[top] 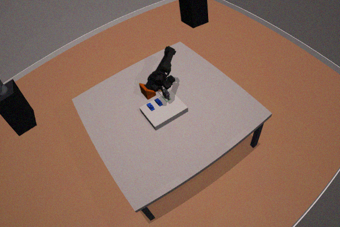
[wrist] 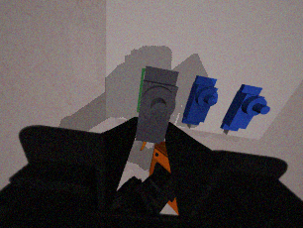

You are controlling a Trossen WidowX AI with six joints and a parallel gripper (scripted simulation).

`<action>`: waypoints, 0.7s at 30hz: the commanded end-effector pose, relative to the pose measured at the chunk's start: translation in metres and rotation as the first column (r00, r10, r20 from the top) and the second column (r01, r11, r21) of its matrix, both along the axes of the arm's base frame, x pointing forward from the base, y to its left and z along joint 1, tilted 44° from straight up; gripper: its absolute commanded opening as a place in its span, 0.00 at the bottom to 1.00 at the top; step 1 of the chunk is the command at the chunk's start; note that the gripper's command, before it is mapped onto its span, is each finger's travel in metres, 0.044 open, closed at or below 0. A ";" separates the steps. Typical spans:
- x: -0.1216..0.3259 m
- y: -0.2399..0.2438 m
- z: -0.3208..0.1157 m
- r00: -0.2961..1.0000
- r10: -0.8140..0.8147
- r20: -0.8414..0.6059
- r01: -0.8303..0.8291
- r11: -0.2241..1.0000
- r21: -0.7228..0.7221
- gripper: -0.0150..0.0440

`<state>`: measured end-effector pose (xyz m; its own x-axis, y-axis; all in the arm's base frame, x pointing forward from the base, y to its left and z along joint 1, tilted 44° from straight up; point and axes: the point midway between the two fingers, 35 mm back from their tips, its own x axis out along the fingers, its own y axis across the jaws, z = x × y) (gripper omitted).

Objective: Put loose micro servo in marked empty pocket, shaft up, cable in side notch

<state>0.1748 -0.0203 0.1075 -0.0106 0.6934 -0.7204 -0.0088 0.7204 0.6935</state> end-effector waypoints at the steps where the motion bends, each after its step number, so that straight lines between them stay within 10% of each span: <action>1: 0.000 0.003 -0.003 1.000 -0.004 0.001 0.004 1.000 0.000 0.25; 21: 0.001 0.012 -0.012 1.000 -0.004 0.001 0.004 1.000 0.000 0.25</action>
